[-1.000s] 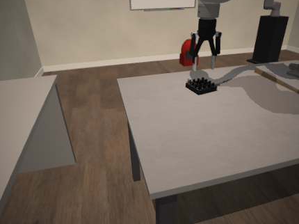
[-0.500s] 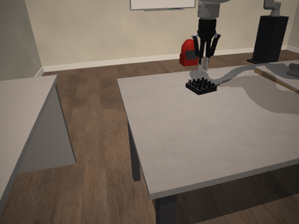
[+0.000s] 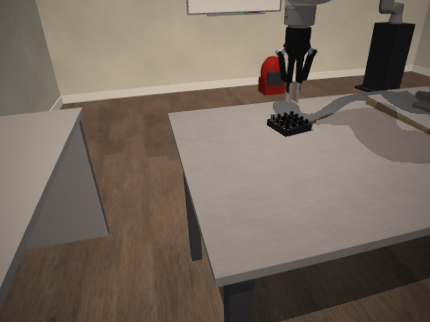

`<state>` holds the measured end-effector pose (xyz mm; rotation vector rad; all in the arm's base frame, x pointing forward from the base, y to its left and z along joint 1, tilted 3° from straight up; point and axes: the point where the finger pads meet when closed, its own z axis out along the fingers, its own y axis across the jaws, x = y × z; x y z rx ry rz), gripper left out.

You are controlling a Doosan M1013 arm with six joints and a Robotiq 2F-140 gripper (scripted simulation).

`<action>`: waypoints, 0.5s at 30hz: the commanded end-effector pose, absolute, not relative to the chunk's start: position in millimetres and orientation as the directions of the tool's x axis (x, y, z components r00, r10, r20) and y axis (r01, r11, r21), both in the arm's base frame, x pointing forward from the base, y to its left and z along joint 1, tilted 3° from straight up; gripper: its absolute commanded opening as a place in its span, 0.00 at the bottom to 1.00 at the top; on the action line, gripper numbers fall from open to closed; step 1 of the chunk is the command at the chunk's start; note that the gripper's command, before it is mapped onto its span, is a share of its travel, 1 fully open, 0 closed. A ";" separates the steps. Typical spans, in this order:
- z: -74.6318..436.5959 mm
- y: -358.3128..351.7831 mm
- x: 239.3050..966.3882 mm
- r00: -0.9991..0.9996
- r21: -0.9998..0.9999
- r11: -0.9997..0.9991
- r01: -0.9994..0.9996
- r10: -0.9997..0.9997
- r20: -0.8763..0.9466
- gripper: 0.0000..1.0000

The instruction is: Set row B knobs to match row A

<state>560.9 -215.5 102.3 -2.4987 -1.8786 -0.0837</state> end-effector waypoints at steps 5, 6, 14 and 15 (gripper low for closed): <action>101.6 -215.5 560.9 0.277 0.021 -0.278 0.960 0.960 0.052 0.12; 101.3 -215.5 560.9 0.277 0.021 -0.278 0.960 0.960 0.052 0.12; 96.0 -215.3 561.1 0.276 0.021 -0.278 0.960 0.960 0.052 0.12; 95.0 -215.3 561.1 0.276 0.021 -0.278 0.960 0.960 0.052 0.12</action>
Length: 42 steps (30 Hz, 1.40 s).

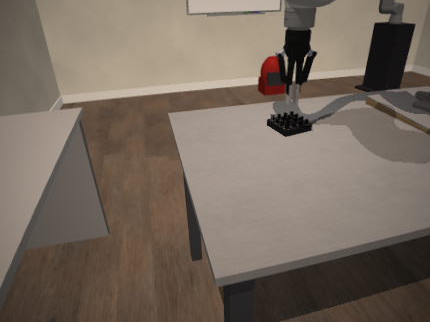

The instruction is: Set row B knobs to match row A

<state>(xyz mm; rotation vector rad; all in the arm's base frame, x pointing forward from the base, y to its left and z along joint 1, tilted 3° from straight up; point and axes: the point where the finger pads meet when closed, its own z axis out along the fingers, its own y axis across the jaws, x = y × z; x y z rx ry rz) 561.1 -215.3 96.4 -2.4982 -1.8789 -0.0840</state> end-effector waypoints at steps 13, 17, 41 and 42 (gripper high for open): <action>81.3 -214.8 561.6 0.276 0.021 -0.278 0.960 0.960 0.052 0.12; 75.9 -214.7 561.8 0.276 0.021 -0.278 0.960 0.960 0.052 0.12; 59.1 -214.1 562.3 0.276 0.021 -0.278 0.960 0.960 0.052 0.12; 58.9 -214.1 562.3 0.276 0.021 -0.278 0.960 0.960 0.052 0.12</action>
